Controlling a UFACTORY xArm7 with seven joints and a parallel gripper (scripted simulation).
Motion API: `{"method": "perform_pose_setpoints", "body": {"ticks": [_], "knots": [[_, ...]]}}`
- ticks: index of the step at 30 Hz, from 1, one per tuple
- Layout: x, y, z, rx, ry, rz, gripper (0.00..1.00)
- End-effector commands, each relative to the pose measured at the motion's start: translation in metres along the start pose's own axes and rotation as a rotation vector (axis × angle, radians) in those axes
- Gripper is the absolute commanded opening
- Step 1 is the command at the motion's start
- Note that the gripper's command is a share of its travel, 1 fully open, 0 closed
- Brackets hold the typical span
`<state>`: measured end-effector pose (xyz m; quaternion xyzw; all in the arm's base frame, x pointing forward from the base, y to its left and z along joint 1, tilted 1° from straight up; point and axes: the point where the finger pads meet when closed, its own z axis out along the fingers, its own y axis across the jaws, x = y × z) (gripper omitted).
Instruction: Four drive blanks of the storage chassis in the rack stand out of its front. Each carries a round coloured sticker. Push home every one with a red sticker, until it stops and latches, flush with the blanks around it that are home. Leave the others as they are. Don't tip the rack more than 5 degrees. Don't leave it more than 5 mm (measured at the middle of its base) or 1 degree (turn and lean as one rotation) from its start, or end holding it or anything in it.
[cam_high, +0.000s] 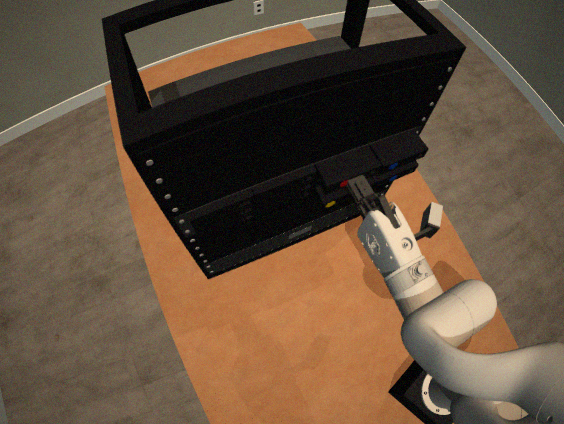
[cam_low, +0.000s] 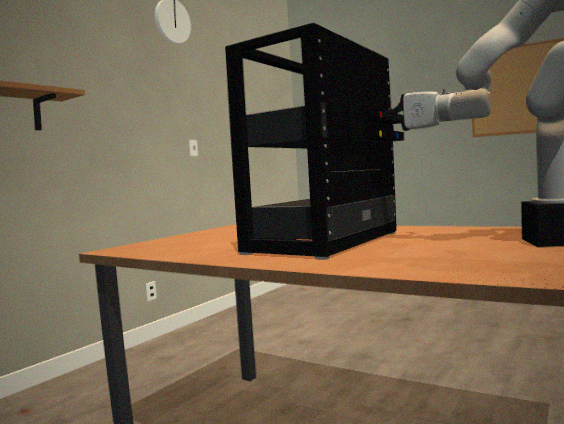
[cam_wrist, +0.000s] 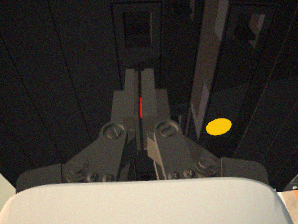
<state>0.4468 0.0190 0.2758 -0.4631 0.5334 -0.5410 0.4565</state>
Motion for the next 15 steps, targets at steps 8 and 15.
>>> {"method": "perform_pose_setpoints", "body": {"ticks": [8,15], "knots": [[-0.0004,-0.0015,0.0033,0.003,0.000,0.001,0.00],[-0.0005,-0.0015,0.0104,0.003,0.000,0.001,0.00]]}}
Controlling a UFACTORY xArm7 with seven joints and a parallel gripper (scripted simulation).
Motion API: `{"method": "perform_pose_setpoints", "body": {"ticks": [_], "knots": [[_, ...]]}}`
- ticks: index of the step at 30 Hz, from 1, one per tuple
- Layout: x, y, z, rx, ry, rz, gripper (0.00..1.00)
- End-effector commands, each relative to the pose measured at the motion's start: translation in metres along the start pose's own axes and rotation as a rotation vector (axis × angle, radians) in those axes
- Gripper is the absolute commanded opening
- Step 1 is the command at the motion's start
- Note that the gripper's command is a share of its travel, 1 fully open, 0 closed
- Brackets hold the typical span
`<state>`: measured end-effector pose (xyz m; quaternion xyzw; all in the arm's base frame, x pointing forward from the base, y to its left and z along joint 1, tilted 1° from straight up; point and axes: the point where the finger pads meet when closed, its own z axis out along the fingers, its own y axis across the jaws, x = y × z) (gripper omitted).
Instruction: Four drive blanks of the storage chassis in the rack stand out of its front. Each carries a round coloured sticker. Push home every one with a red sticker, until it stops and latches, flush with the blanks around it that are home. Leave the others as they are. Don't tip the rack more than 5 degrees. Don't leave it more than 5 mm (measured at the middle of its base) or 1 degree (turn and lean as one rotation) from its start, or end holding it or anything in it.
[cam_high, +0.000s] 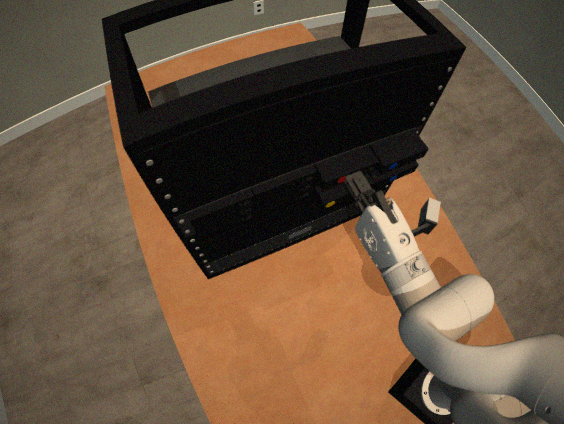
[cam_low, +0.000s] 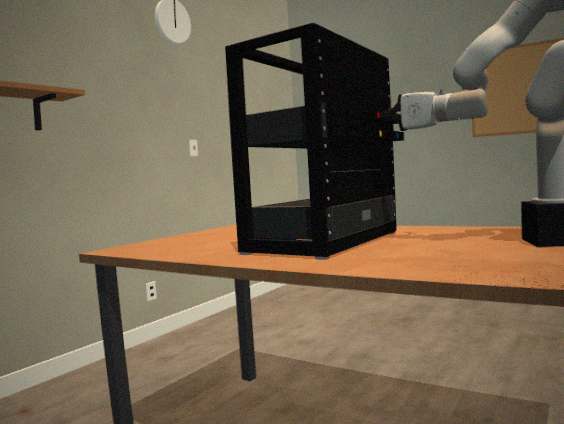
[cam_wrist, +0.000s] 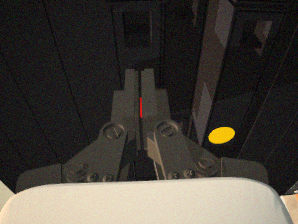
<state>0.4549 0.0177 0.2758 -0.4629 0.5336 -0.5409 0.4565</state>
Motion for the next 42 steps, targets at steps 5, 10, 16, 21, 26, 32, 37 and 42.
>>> {"method": "perform_pose_setpoints", "body": {"ticks": [5,10,16,21,26,32,37,42], "knots": [[-0.001,-0.002,0.003,0.003,-0.001,0.000,0.00],[-0.001,-0.002,0.003,0.003,-0.001,0.000,0.00],[-0.001,-0.002,0.008,0.003,-0.001,0.000,0.00],[-0.001,-0.002,0.013,0.003,-0.001,0.000,0.00],[-0.001,-0.002,0.013,0.003,-0.001,0.000,0.00],[-0.001,-0.002,0.014,0.003,-0.001,0.000,0.00],[-0.001,-0.002,0.016,0.003,-0.001,0.000,0.00],[-0.001,-0.002,0.016,0.003,-0.001,0.000,0.00]]}}
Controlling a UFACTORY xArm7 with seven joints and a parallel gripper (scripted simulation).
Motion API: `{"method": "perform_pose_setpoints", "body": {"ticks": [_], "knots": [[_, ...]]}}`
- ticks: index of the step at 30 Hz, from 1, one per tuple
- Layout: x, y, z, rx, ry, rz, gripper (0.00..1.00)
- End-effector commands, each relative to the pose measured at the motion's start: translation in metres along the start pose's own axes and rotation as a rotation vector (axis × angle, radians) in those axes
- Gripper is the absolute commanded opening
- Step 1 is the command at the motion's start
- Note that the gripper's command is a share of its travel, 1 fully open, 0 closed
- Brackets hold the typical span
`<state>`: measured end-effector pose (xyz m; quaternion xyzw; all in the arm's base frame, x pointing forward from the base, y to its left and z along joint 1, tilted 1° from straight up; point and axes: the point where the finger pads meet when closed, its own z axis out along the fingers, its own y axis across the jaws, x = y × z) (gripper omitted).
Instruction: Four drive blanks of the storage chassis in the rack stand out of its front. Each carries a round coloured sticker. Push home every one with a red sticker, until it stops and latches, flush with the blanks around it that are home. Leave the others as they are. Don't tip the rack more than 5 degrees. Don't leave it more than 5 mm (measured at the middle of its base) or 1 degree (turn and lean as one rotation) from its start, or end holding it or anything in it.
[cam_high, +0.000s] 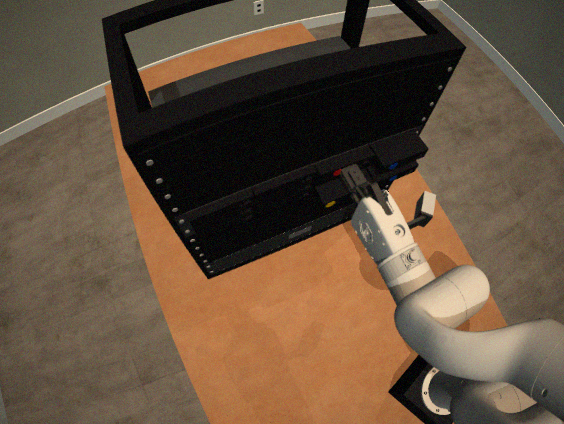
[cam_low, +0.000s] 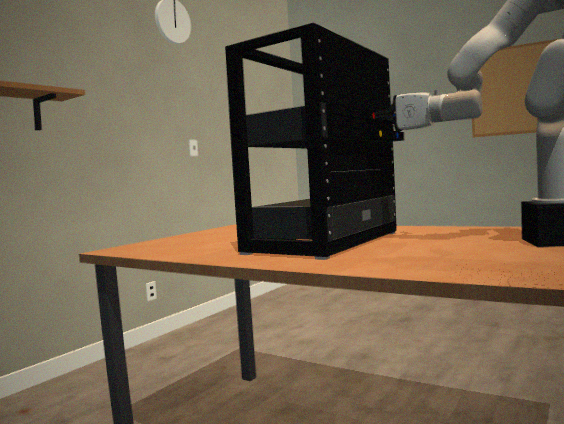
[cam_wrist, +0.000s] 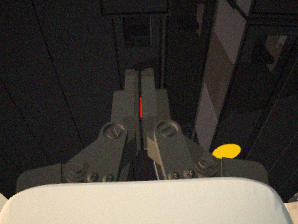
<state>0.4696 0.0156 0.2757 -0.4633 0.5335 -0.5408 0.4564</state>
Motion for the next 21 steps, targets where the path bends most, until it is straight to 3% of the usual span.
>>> {"method": "perform_pose_setpoints", "body": {"ticks": [1,21], "knots": [[-0.0003,-0.0018,0.0008,0.004,0.000,0.001,0.00],[-0.0002,-0.0020,0.0040,0.004,0.000,0.001,0.00]]}}
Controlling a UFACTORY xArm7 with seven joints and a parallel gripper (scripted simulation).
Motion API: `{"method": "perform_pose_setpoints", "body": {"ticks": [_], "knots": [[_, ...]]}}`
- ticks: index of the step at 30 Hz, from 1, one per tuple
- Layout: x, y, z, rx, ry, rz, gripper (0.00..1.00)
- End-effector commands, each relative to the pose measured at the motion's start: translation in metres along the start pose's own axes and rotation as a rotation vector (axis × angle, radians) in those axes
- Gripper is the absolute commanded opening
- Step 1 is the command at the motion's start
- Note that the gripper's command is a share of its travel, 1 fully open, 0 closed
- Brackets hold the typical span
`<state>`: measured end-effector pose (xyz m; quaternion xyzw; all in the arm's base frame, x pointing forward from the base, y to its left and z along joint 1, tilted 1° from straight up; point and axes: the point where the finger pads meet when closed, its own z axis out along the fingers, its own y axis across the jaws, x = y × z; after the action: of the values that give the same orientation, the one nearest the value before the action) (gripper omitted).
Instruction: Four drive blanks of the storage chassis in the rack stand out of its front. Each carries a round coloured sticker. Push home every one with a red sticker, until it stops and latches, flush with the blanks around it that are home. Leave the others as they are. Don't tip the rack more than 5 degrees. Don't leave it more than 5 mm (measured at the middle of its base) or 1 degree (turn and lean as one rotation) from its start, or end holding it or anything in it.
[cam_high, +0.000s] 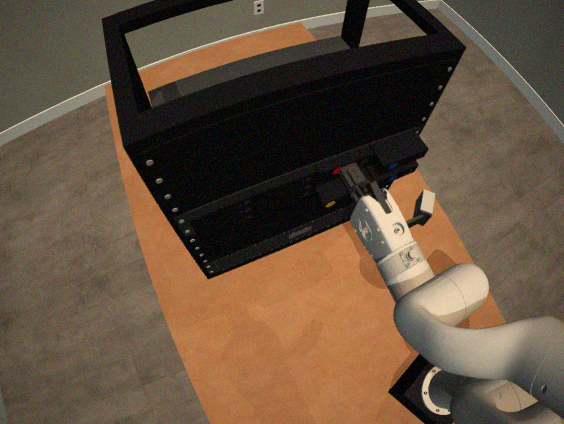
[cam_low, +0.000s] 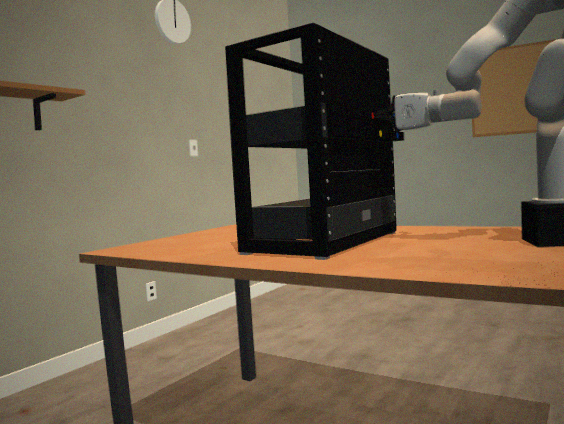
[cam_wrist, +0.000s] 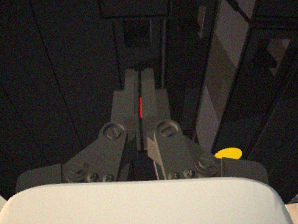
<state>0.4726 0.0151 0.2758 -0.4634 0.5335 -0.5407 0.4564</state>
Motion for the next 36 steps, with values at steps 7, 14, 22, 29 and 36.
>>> {"method": "perform_pose_setpoints", "body": {"ticks": [7,14,22,29,36], "knots": [[-0.0002,-0.0021,0.0035,0.004,0.000,0.001,0.00],[-0.0002,-0.0021,0.0038,0.004,0.000,0.001,0.00],[-0.0001,-0.0021,0.0056,0.004,0.000,0.001,0.00],[-0.0001,-0.0022,0.0068,0.004,0.000,0.001,0.00],[-0.0001,-0.0022,0.0042,0.004,0.000,0.001,0.00]]}}
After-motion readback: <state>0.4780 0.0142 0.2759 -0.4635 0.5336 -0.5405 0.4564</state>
